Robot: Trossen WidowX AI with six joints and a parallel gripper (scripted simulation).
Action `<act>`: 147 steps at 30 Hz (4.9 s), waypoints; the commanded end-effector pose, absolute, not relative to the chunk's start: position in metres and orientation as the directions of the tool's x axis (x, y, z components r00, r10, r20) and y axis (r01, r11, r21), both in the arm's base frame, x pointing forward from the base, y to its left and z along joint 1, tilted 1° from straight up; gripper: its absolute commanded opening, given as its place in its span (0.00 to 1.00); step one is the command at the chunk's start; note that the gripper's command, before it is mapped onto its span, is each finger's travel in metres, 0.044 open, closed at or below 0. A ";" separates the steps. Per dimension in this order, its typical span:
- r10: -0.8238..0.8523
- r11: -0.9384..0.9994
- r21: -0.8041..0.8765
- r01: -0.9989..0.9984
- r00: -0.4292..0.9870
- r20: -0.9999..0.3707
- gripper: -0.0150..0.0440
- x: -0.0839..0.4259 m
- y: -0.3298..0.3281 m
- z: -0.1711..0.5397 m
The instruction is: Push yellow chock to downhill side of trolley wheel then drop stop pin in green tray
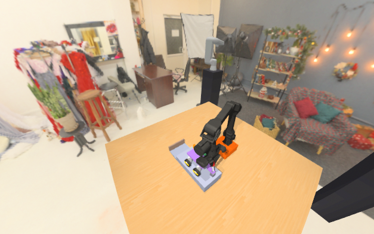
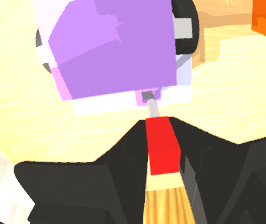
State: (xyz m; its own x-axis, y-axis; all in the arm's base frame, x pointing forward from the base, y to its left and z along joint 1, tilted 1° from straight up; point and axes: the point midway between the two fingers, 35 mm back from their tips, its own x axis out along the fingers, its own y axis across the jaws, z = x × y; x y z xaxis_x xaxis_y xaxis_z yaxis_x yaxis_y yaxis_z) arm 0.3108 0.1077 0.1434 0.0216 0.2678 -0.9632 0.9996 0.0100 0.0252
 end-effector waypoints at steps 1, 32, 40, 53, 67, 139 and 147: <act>0.273 0.013 0.030 0.999 0.025 -0.962 0.25 0.312 0.109 0.148; 0.275 0.013 0.028 1.000 0.024 -0.961 0.25 0.288 0.138 0.152; 0.275 0.013 0.026 1.000 0.022 -0.961 0.25 0.259 0.139 0.150; 0.275 0.013 0.024 1.000 0.019 -0.961 0.25 0.228 0.140 0.149; 0.271 0.013 0.024 1.000 0.020 -0.962 0.25 0.230 0.086 0.140; 0.158 -0.527 -0.030 0.849 0.064 -0.985 0.25 0.230 -0.104 0.117; 0.117 -0.721 -0.025 0.693 0.086 -0.989 0.25 0.229 -0.103 0.117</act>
